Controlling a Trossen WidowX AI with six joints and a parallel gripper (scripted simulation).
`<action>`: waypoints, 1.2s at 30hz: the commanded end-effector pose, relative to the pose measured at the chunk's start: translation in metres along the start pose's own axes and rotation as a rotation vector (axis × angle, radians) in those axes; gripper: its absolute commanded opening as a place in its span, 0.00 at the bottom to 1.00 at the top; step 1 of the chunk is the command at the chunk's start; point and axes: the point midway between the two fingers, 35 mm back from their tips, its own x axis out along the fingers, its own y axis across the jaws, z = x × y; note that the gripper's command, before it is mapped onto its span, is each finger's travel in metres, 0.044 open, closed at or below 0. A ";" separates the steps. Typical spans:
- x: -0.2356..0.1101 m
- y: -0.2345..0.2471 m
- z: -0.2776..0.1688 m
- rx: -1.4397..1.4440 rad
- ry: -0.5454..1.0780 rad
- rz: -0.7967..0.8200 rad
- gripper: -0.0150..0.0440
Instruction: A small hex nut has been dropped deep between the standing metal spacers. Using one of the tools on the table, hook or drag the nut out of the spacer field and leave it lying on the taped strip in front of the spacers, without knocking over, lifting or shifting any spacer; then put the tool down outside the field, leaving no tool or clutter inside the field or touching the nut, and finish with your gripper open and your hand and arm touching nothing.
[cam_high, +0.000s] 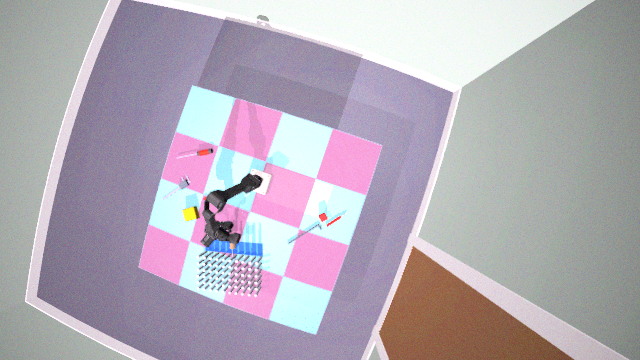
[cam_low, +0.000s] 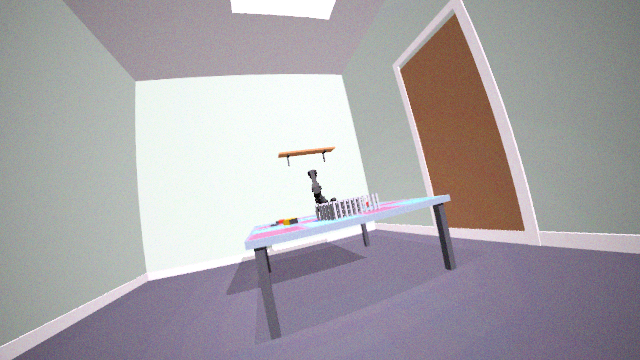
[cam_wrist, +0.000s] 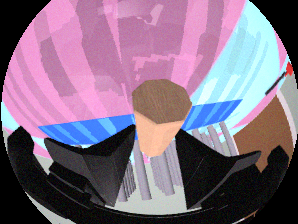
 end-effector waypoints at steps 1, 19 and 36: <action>-0.007 -0.001 -0.003 -0.012 0.017 0.002 0.25; -0.014 -0.002 0.007 -0.013 0.016 0.002 0.25; -0.021 -0.002 0.017 -0.014 0.015 0.003 0.25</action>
